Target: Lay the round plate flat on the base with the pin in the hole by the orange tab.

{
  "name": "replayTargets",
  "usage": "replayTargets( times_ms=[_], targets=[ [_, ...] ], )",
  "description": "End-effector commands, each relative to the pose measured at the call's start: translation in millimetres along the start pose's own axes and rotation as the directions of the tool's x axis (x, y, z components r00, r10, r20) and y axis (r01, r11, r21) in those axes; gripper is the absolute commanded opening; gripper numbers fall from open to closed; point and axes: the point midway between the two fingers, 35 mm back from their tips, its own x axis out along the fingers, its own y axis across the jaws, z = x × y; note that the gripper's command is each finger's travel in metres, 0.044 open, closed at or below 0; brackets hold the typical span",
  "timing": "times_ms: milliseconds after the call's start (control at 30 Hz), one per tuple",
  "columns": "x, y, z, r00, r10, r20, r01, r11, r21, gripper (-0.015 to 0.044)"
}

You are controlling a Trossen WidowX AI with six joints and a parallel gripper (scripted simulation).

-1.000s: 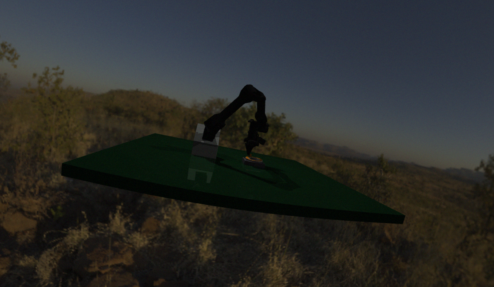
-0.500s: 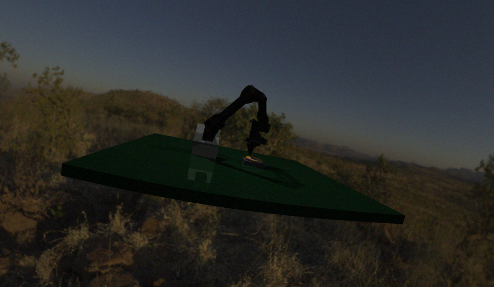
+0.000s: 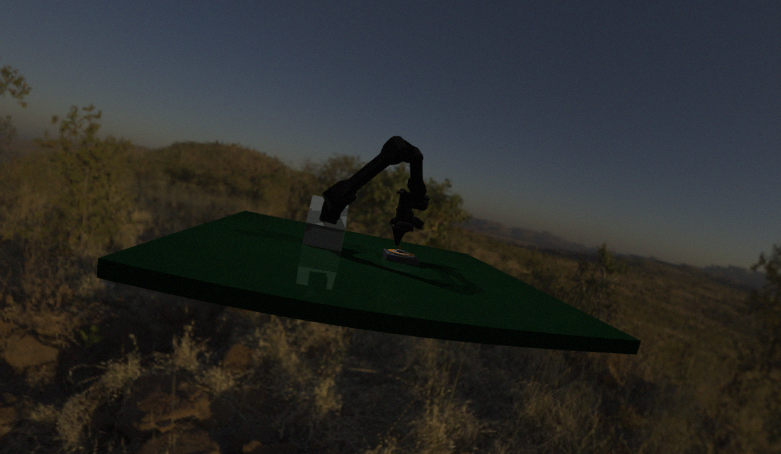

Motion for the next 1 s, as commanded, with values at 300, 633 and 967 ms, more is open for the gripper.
replayTargets(
  times_ms=[300, 633, 967],
  targets=[
    [-37, 0, 1, 1.000, -0.001, -0.001, 0.001, 1.000, -0.005, 0.0000],
    [-34, 2, 0, 1.000, -0.006, -0.001, 0.006, 1.000, -0.015, 0.0000],
    [-34, 2, 0, 1.000, -0.006, -0.001, 0.006, 1.000, -0.015, 0.0000]
  ],
)
